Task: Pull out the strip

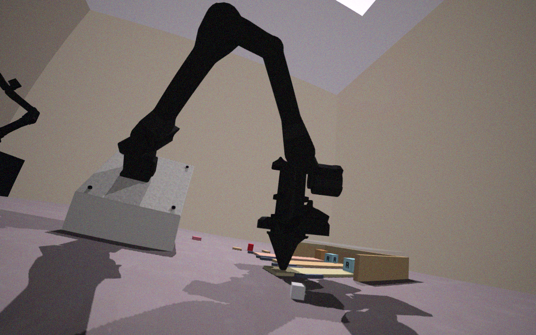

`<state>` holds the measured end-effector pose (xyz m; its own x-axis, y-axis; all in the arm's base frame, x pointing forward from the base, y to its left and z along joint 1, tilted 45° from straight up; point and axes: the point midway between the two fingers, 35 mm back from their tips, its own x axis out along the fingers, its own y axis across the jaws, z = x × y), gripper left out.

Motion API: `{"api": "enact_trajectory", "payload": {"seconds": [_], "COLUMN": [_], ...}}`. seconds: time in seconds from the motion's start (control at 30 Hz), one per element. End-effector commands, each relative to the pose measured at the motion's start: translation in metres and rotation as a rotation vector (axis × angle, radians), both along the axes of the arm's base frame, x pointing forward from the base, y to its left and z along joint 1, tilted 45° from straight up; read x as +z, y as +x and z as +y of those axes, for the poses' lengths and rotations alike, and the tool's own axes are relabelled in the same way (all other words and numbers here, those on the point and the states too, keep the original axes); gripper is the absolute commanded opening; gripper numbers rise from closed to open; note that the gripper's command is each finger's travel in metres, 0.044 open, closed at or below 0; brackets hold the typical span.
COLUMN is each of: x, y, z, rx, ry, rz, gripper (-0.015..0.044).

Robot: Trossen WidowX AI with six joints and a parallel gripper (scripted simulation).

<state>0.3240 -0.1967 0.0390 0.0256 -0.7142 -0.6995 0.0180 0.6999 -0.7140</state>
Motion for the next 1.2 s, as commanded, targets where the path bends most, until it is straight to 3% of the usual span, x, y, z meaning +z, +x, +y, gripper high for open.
{"api": "enact_trajectory", "payload": {"seconds": [0.0, 1.17], "x": [-0.005, -0.005], "y": [-0.014, -0.065], "z": [-0.004, -0.003], "rx": [-0.014, -0.014], "ry": [0.005, 0.005], "rz": [0.024, 0.027], "gripper": [0.0000, 0.0000]}}
